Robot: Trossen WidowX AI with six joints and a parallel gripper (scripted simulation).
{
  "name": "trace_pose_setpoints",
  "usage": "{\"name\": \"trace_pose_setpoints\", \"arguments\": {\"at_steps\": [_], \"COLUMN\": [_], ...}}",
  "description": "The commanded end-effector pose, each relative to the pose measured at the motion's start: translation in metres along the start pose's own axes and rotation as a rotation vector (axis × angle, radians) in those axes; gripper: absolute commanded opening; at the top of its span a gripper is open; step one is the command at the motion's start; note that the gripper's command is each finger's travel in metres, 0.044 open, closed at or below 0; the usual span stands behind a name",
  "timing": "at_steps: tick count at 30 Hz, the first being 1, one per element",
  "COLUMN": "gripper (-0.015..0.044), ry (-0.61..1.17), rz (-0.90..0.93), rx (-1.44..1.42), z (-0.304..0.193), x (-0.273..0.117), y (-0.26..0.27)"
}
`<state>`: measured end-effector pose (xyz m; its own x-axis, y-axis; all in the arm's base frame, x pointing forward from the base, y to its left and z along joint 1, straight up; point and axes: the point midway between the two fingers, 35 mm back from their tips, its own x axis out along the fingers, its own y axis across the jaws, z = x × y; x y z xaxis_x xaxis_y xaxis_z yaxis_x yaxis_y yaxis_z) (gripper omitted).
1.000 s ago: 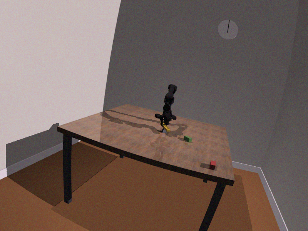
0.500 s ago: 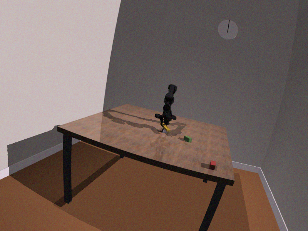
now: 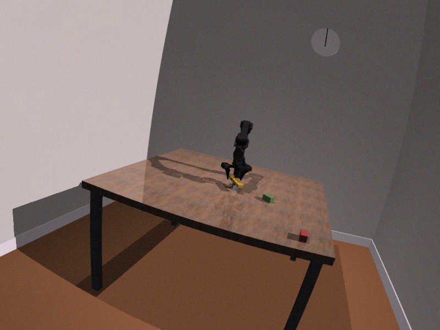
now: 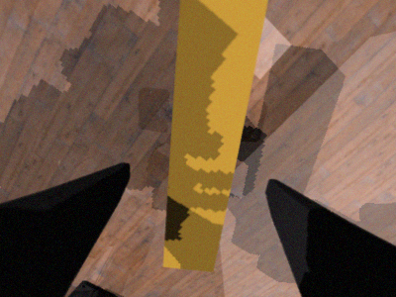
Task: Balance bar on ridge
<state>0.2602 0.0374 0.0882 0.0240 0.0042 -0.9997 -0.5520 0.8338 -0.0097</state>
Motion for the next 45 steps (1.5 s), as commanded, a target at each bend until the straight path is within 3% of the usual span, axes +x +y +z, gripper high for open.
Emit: {"name": "trace_pose_setpoints", "arguments": {"at_steps": [1, 9, 45], "gripper": [0.044, 0.044, 0.044], "ry": [0.0, 0.0, 0.0], "rz": [-0.001, 0.0, 0.0], "rx": [0.0, 0.0, 0.0], "z": [0.001, 0.0, 0.0], "x": [-0.008, -0.098, -0.1], "y": [-0.001, 0.0, 0.0]}}
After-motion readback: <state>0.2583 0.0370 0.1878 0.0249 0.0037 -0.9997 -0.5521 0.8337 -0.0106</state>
